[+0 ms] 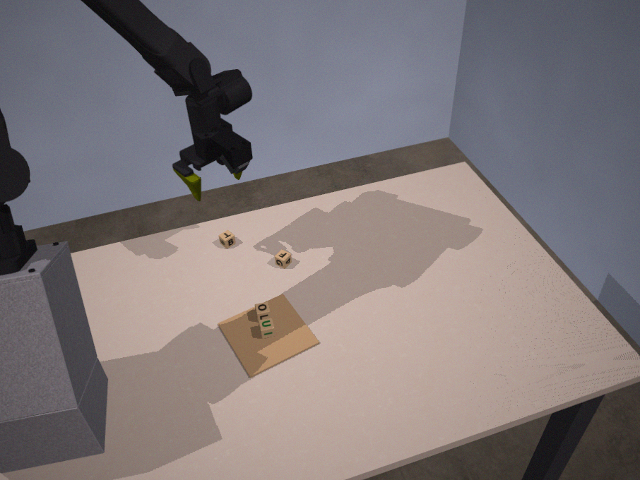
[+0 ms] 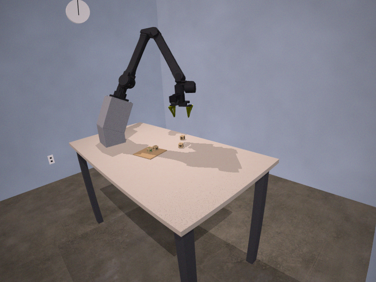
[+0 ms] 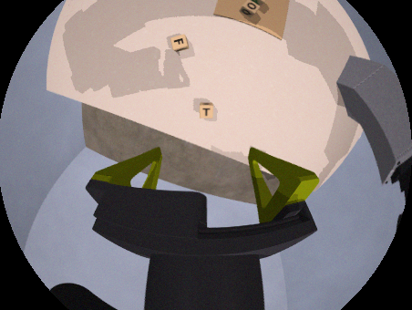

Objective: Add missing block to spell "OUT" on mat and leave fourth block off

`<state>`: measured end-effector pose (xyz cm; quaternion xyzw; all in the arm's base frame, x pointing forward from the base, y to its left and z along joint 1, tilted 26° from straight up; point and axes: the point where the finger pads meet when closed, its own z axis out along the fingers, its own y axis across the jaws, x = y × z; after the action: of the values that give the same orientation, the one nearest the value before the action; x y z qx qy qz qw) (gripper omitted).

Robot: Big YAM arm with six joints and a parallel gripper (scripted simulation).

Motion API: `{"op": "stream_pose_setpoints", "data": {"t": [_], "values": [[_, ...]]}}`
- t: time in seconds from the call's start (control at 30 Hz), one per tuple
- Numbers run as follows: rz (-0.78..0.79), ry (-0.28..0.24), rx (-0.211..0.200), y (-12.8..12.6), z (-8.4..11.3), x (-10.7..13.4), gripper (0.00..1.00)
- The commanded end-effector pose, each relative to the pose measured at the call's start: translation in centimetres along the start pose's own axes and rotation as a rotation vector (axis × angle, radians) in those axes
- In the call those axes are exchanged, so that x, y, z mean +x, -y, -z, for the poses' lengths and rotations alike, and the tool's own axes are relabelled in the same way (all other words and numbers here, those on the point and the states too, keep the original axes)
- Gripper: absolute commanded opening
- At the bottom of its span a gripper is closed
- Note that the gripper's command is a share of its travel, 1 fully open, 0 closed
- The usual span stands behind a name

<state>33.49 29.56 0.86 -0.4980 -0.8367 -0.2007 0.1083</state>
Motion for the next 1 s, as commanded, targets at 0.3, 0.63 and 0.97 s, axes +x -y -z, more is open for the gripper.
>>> {"op": "stream_pose_setpoints", "data": {"t": [0.3, 0.63, 0.97], "values": [[0.118, 0.006, 0.001, 0.2, -0.8, -0.5, 1.00], [0.616, 0.005, -0.018, -0.6, -3.3, 0.3, 1.00], [1.084, 0.019, -0.019, -1.4, -5.7, 0.6, 1.00]]}}
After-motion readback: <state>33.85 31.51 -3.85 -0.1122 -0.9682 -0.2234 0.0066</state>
